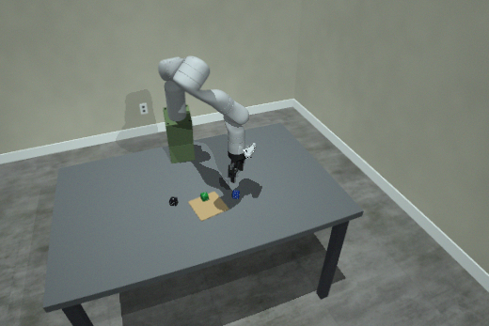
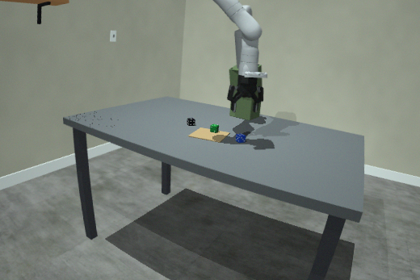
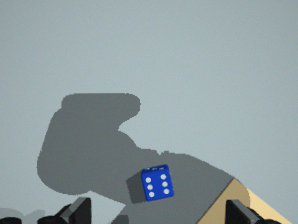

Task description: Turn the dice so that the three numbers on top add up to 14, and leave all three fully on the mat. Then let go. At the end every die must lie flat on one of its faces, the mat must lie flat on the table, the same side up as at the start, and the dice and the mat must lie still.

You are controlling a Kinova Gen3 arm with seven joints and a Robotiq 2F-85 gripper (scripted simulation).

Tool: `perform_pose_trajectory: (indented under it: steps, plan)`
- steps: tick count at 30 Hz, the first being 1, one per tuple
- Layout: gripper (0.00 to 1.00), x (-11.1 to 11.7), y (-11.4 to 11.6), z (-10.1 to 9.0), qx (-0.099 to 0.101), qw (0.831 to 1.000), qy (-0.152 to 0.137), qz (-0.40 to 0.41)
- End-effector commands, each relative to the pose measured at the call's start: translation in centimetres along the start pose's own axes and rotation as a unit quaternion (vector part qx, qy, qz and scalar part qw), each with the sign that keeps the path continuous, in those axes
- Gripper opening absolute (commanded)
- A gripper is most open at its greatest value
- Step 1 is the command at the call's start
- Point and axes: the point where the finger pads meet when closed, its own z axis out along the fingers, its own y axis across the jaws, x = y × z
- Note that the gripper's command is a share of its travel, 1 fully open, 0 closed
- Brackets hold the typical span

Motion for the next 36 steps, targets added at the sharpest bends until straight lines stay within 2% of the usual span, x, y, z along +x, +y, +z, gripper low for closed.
perform_pose_trajectory:
  steps: [1,5,11,20,22,28,36]
  plan:
    - [1.0,-0.1,0.0,0.1,0.0,1.0,0.0,0.017]
    - [1.0,-0.1,0.0,0.2,0.0,0.999,0.0,0.036]
    - [1.0,-0.2,0.0,0.4,0.0,0.994,-0.001,0.111]
    - [1.0,-0.4,0.0,0.9,0.0,0.967,-0.002,0.254]
    - [1.0,-0.4,0.0,0.9,0.0,0.967,-0.002,0.254]
    - [1.0,-0.5,0.0,1.3,-0.001,0.934,-0.002,0.356]
    - [1.0,-0.7,0.1,1.7,-0.001,0.876,-0.001,0.482]
